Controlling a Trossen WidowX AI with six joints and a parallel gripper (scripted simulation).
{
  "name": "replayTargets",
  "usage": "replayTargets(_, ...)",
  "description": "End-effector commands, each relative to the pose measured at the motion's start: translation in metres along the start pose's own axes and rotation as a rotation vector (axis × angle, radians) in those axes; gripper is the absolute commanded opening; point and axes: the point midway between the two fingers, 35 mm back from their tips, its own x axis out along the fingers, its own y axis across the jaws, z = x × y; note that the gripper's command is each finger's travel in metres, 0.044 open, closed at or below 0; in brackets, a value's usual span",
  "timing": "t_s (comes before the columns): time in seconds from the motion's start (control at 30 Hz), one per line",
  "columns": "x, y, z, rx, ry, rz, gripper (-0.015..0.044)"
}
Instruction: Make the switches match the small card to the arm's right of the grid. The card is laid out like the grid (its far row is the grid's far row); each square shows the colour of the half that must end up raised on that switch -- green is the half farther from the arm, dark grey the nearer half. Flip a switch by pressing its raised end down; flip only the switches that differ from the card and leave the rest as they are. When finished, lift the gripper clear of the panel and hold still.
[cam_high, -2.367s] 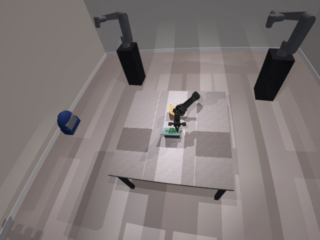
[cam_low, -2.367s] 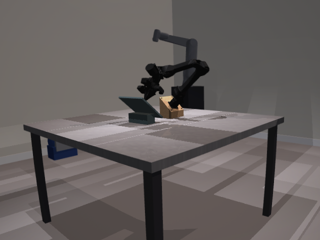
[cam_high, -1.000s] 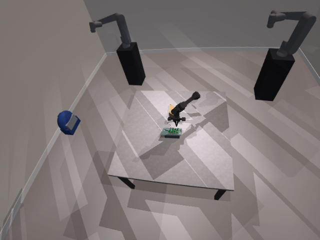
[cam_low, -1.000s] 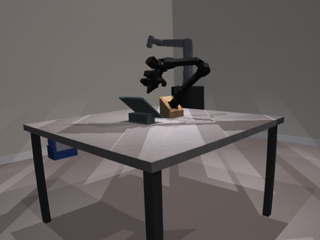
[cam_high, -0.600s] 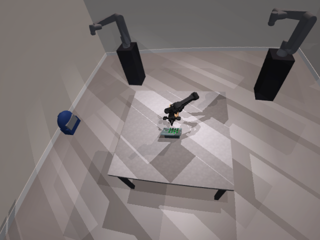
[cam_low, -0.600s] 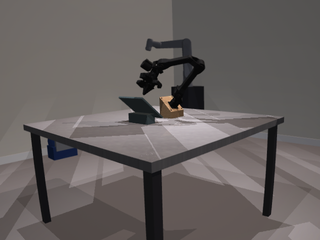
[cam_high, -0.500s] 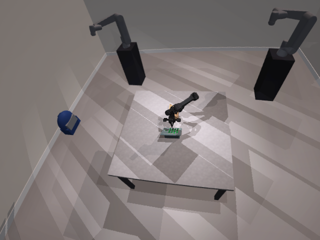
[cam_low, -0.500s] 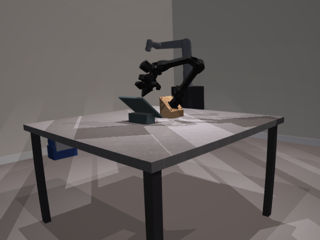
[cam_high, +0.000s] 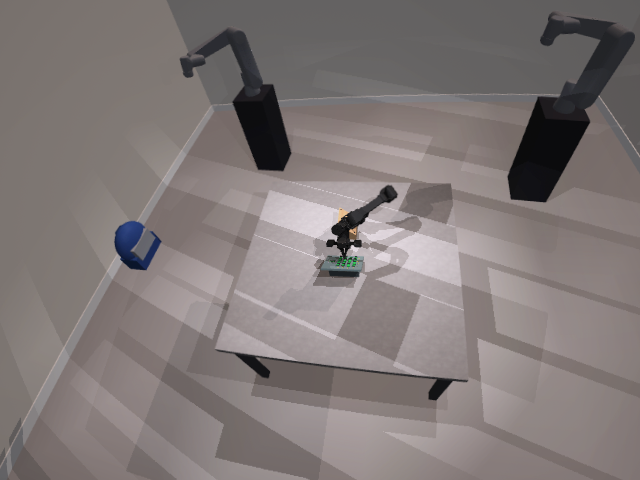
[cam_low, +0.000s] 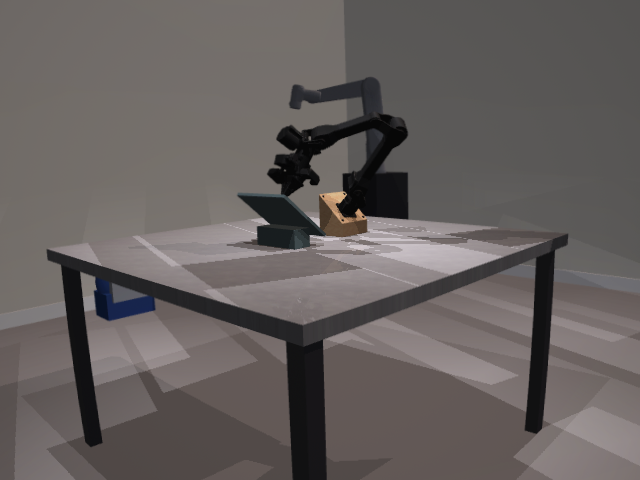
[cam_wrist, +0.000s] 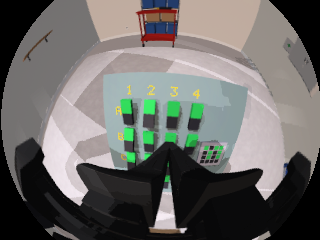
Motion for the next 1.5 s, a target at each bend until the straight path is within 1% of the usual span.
replayTargets(0.0, 0.005, -0.002, -0.004, 0.016, 0.012, -0.001, 0.0000)
replayTargets(0.37, 0.019, -0.002, -0.004, 0.016, 0.011, -0.001, 0.0000)
replayTargets(1.47, 0.020, -0.002, -0.004, 0.016, 0.011, -0.001, 0.0000)
